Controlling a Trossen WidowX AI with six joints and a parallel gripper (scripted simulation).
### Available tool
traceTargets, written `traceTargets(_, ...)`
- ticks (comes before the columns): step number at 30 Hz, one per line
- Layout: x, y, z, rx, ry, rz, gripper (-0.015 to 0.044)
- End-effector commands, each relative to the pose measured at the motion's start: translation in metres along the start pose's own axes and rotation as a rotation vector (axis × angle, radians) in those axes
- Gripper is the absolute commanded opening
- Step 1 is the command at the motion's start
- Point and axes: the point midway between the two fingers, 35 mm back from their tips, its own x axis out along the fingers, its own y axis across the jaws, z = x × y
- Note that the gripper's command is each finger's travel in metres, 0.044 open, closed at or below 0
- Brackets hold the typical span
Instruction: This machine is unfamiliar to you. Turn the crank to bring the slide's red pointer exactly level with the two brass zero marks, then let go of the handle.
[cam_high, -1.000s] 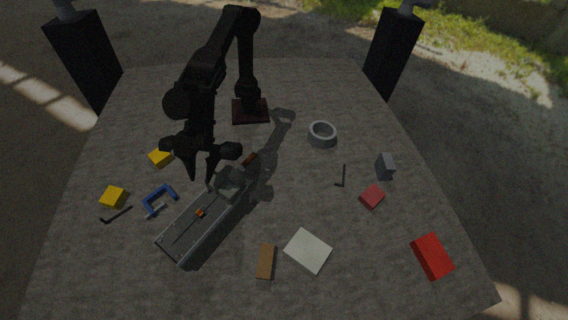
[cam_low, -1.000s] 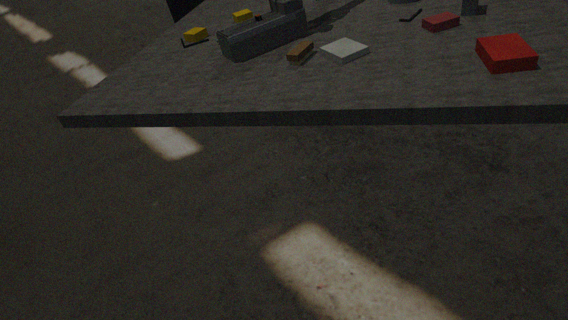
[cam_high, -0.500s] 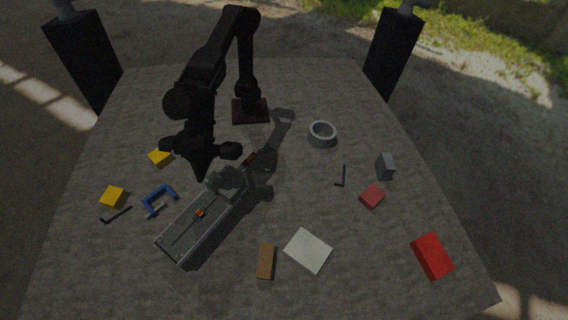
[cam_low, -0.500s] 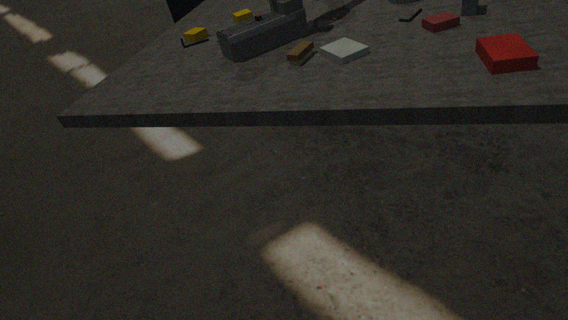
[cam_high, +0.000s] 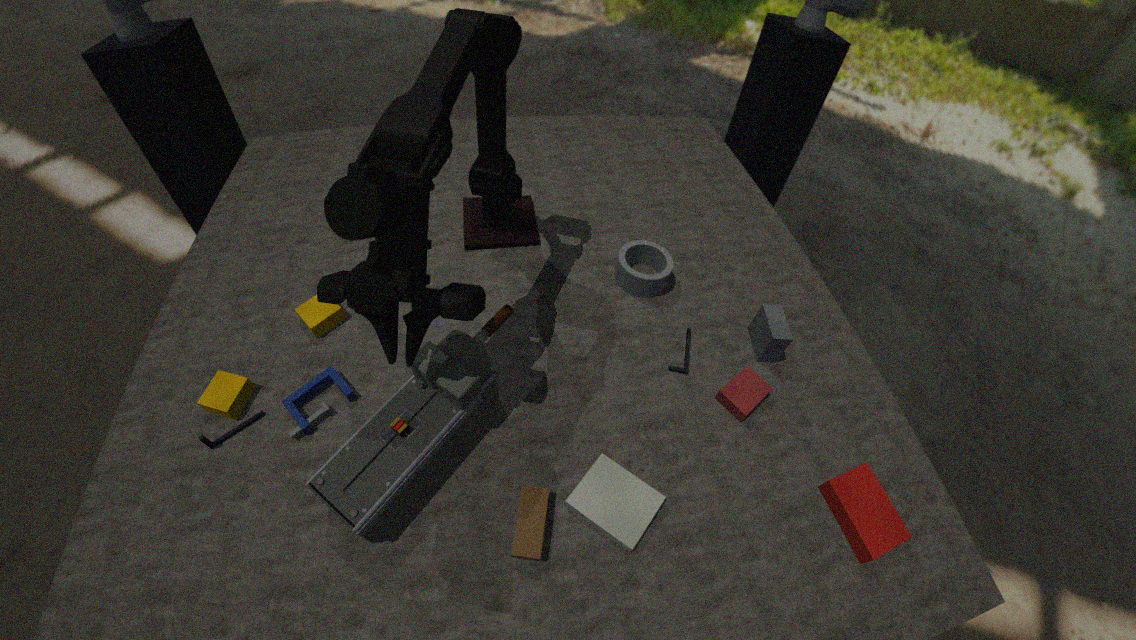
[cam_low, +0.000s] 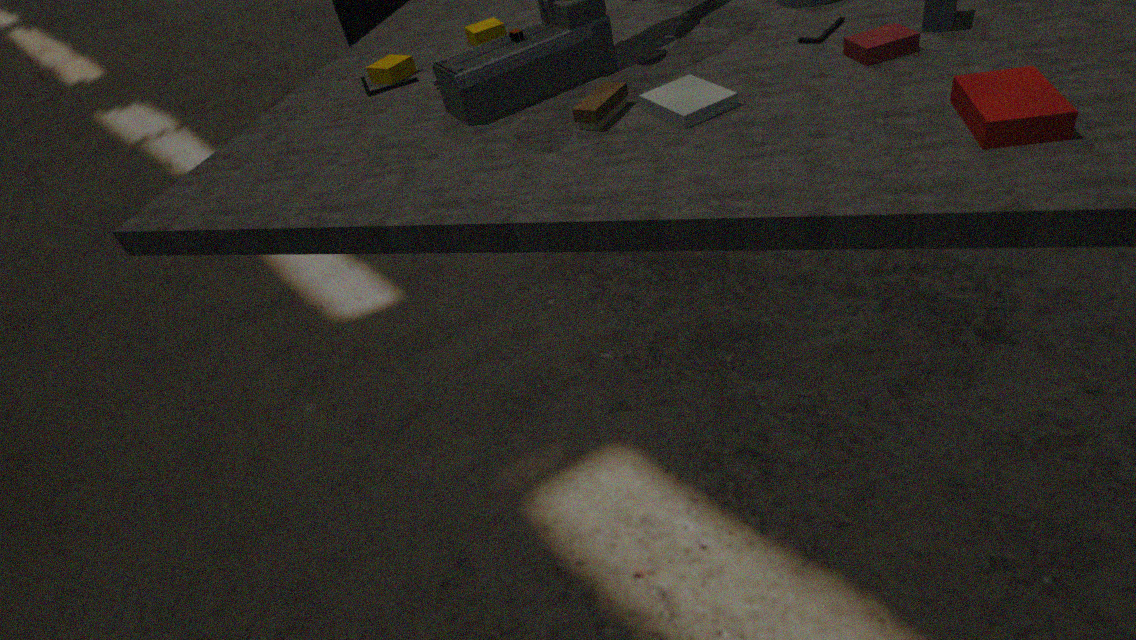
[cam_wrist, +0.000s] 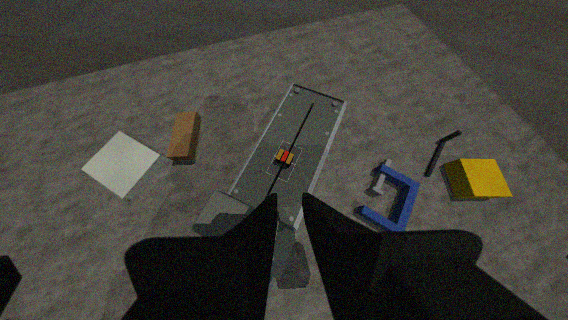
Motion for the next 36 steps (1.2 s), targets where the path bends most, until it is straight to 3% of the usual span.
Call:
traceTargets(1,0.0000,-0.0002,0.0000,0.000,0.000,-0.001,0.0184)
traceTargets(10,0.0000,-0.0002,0.0000,0.000,0.000,-0.001,0.0420)
traceTargets(12,0.0000,-0.0002,0.0000,0.000,0.000,-0.001,0.0440)
traceTargets(29,0.0000,-0.0002,0.0000,0.000,0.000,-0.001,0.0000)
traceTargets(36,0.0000,-0.0002,0.0000,0.000,0.000,-0.001,0.0000)
